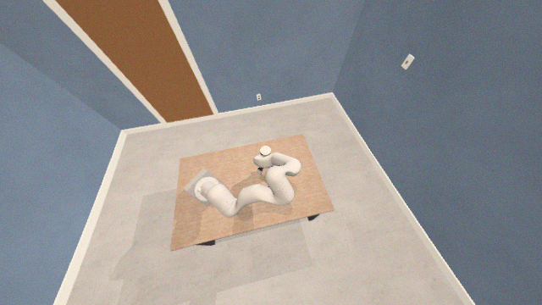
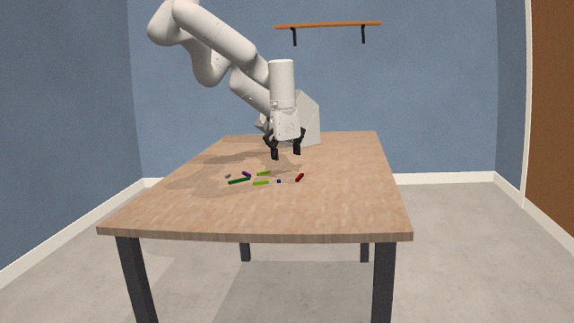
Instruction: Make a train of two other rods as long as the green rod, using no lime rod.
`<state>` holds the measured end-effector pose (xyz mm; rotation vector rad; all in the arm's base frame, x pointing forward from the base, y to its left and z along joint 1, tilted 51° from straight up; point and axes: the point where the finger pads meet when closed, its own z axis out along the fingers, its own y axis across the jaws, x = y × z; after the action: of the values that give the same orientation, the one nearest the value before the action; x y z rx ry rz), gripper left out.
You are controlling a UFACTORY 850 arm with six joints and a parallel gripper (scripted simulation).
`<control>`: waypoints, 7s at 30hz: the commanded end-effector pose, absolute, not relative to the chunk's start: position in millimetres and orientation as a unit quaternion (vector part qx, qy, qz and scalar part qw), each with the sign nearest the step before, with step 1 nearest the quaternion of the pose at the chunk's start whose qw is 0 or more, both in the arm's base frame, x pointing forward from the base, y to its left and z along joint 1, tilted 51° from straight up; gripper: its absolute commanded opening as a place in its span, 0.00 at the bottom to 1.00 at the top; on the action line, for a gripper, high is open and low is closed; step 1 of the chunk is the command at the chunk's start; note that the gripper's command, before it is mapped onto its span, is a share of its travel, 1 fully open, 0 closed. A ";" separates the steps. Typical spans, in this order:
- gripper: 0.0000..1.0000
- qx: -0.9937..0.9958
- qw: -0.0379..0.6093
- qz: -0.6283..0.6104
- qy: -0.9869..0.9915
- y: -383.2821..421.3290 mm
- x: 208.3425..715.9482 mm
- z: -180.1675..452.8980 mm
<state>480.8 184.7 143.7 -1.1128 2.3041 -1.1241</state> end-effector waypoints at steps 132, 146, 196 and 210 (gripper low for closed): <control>0.24 -0.802 -0.100 -0.420 0.412 185.6 530.0 186.5; 0.24 -0.802 -0.100 -0.420 0.412 176.5 540.9 175.3; 0.24 -0.802 -0.100 -0.420 0.412 165.0 554.5 161.2; 0.24 -0.802 -0.100 -0.420 0.412 165.0 554.5 161.2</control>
<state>554.4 164.4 160.8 -2.6953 1.3864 -1.4118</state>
